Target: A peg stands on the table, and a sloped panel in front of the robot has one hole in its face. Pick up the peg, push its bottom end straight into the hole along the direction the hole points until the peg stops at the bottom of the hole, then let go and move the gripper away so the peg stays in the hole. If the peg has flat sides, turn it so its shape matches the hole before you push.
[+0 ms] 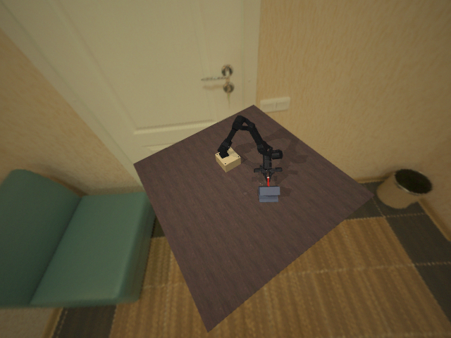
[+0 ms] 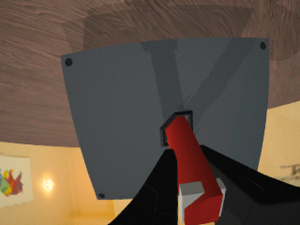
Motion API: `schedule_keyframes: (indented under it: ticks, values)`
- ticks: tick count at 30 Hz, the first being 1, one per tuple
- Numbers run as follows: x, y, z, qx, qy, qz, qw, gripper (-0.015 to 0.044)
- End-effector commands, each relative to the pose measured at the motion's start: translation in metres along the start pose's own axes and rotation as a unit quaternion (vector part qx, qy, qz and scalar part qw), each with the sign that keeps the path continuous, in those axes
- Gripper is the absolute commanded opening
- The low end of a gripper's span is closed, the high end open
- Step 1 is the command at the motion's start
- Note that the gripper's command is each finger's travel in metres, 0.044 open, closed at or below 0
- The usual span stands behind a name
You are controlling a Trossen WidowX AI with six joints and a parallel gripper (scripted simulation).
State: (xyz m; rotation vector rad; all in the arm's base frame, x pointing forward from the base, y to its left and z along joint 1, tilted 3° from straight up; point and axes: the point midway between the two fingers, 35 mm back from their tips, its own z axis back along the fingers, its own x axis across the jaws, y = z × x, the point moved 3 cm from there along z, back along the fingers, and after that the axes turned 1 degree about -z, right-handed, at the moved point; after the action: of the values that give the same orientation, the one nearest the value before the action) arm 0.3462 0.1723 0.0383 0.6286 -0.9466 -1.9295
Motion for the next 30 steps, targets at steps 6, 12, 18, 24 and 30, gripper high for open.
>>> schedule_keyframes:
  ticks: [6, 12, 18, 24, 30]
  values:
    - [0.0002, -0.0002, -0.0067, -0.001, 0.000, 0.001, 1.000, 0.0000]
    - [-0.0001, 0.0000, -0.0100, -0.001, 0.000, 0.001, 1.000, 0.0000]
    - [-0.0004, 0.0002, -0.0117, -0.001, 0.000, 0.001, 1.000, 0.0000]
    - [0.0002, 0.0002, -0.0113, 0.000, -0.001, 0.000, 1.000, 0.0000]
    - [0.0002, 0.0002, -0.0113, 0.000, -0.001, 0.000, 1.000, 0.0053]
